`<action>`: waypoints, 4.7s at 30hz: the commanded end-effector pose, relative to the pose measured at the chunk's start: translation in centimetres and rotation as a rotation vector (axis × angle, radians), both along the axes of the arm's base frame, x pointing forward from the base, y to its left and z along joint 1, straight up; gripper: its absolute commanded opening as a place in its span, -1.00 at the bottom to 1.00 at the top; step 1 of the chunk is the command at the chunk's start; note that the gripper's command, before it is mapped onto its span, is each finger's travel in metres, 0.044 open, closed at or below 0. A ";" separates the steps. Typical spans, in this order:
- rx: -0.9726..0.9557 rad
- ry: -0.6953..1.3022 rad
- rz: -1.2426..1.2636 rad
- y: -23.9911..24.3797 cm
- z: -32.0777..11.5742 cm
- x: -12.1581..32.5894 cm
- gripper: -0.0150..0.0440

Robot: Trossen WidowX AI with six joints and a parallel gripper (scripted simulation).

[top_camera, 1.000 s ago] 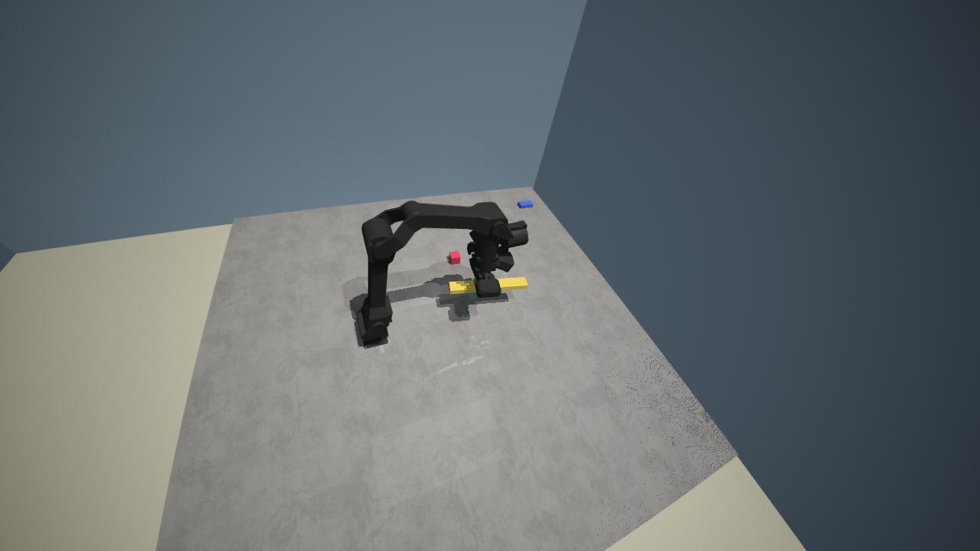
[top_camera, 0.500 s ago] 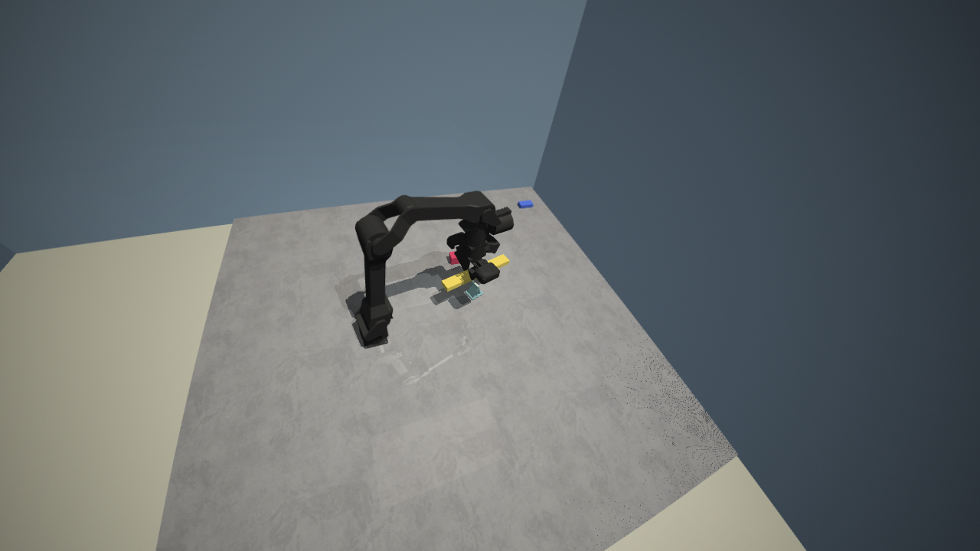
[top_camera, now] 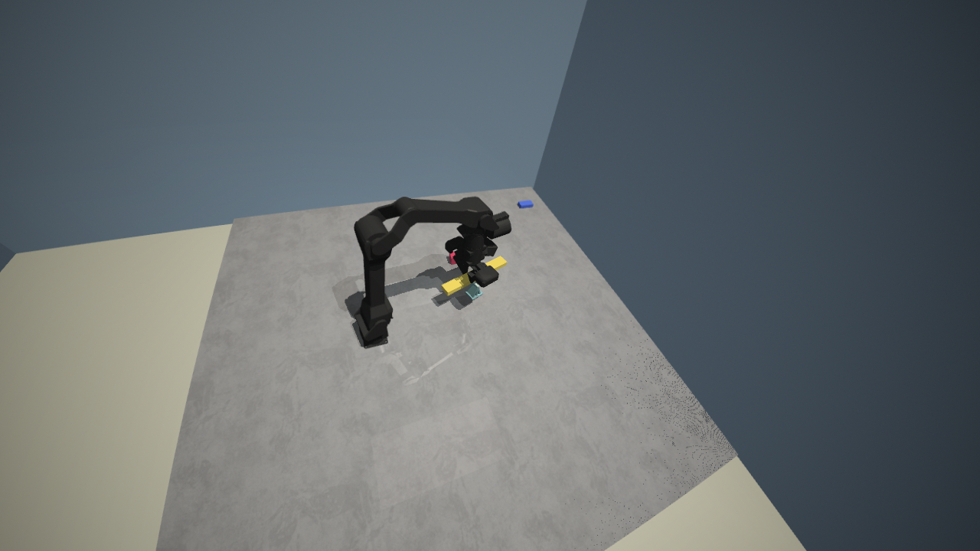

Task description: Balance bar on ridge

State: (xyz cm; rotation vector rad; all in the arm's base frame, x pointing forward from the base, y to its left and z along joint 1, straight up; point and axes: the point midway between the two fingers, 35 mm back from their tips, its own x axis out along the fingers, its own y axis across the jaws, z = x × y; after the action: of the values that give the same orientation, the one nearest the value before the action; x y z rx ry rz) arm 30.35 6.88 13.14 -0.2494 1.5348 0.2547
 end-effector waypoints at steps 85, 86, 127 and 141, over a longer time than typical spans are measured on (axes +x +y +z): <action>-0.002 -0.004 0.018 -0.6 -2.9 0.2 -0.49; -0.002 -0.004 0.018 -0.6 -2.9 0.2 -0.49; -0.002 -0.004 0.018 -0.6 -3.2 0.2 -0.49; -0.002 -0.004 0.018 -0.6 -3.3 0.1 -0.49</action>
State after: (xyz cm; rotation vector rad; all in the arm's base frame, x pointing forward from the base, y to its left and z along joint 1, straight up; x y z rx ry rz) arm 30.44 6.30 9.92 -0.2596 1.5319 0.2638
